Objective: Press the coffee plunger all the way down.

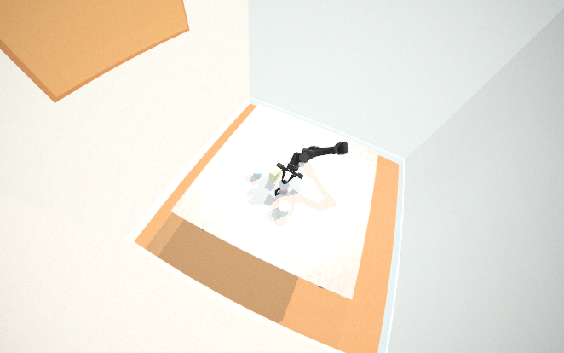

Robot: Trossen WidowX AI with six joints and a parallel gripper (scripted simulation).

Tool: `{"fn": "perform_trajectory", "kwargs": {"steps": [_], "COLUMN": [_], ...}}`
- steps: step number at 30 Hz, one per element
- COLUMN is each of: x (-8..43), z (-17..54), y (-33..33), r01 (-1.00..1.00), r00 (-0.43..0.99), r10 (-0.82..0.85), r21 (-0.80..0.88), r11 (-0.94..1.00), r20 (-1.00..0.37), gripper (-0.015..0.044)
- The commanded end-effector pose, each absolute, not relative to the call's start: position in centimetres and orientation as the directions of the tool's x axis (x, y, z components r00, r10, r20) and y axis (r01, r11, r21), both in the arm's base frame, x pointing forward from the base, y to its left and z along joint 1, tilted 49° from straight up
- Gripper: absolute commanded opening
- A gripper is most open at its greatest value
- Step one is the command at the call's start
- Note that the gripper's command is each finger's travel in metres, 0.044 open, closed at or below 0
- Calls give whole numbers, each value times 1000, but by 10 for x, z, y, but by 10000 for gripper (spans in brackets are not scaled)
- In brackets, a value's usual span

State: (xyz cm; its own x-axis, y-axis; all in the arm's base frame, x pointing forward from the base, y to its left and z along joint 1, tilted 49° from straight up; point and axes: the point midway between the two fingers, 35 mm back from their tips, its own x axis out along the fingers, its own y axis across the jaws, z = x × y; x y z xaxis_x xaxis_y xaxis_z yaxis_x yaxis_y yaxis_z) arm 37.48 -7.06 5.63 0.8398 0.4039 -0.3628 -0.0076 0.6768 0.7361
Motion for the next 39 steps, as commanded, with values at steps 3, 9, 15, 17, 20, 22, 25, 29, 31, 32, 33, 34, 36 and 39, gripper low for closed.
{"fn": "perform_trajectory", "kwargs": {"steps": [3,9,15,17,20,22,25,29,31,32,33,34,36,39], "x": [374,374,374,375,375,375,375,375,375,376,376,376,376,376], "z": [50,50,49,49,50,49,49,49,49,52,52,52,52,52], "y": [-64,-64,-64,-65,-65,-65,-65,-65,-65,-69,-69,-69,-69,-69], "r01": [-5,-5,-5,-5,-5,-5,-5,-5,-5,-6,-6,-6,-6,-6], "r00": [823,823,823,823,823,823,823,823,823,831,831,831,831,831], "r10": [430,430,430,430,430,430,430,430,430,417,417,417,417,417], "r21": [752,752,752,752,752,752,752,752,752,744,744,744,744,744], "r11": [660,660,660,660,660,660,660,660,660,668,668,668,668,668], "r20": [-372,-372,-372,-372,-372,-372,-372,-372,-372,-367,-367,-367,-367,-367], "gripper": [125,125,125,125,125,125,125,125,125,125,125,125,125,125]}}
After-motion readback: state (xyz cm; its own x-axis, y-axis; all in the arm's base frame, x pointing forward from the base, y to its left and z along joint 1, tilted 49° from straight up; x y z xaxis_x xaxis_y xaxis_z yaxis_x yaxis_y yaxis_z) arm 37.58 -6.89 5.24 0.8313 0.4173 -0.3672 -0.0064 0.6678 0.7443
